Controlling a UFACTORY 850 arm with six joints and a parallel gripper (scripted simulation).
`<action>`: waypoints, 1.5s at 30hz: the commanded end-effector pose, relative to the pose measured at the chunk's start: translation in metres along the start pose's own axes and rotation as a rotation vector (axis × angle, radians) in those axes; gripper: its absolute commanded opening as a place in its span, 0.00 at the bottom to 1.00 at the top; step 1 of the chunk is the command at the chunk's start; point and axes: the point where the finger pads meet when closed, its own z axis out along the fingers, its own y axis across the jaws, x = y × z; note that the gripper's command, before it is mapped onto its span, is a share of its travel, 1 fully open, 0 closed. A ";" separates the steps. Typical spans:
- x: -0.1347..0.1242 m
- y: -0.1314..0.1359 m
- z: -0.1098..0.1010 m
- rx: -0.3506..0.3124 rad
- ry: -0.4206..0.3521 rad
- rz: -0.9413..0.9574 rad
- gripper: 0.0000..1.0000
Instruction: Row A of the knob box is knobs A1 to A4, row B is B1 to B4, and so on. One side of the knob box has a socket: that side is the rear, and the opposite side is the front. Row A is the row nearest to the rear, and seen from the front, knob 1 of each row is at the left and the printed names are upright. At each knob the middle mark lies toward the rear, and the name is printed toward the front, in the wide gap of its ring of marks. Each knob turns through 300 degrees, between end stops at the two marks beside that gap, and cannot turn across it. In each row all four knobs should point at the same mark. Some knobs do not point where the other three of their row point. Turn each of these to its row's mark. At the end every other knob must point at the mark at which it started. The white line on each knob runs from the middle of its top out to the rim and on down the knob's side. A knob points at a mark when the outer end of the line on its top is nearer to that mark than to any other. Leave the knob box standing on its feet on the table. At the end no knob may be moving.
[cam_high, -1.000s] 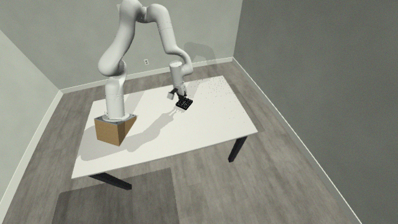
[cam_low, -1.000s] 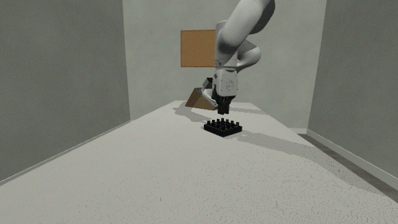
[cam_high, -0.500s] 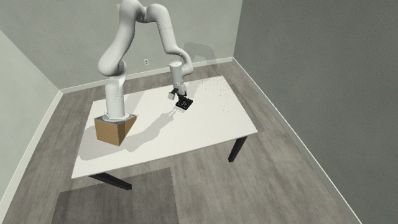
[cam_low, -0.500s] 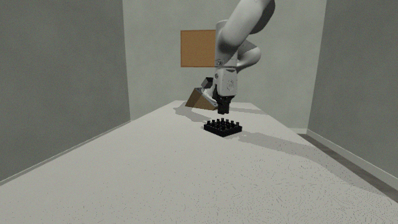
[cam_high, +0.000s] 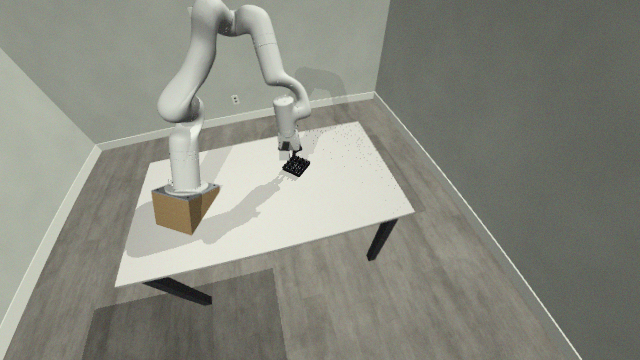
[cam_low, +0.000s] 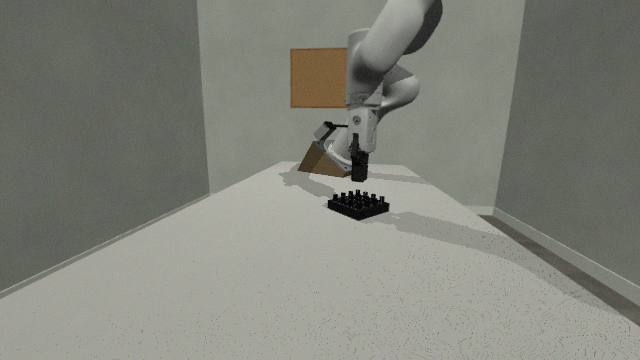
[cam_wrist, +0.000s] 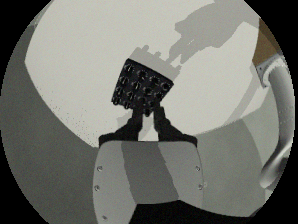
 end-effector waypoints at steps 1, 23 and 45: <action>0.000 -0.001 -0.002 0.014 -0.010 -0.156 0.19; -0.001 -0.001 -0.010 0.017 -0.005 -0.806 0.19; -0.001 -0.001 -0.016 0.018 0.000 -1.322 0.19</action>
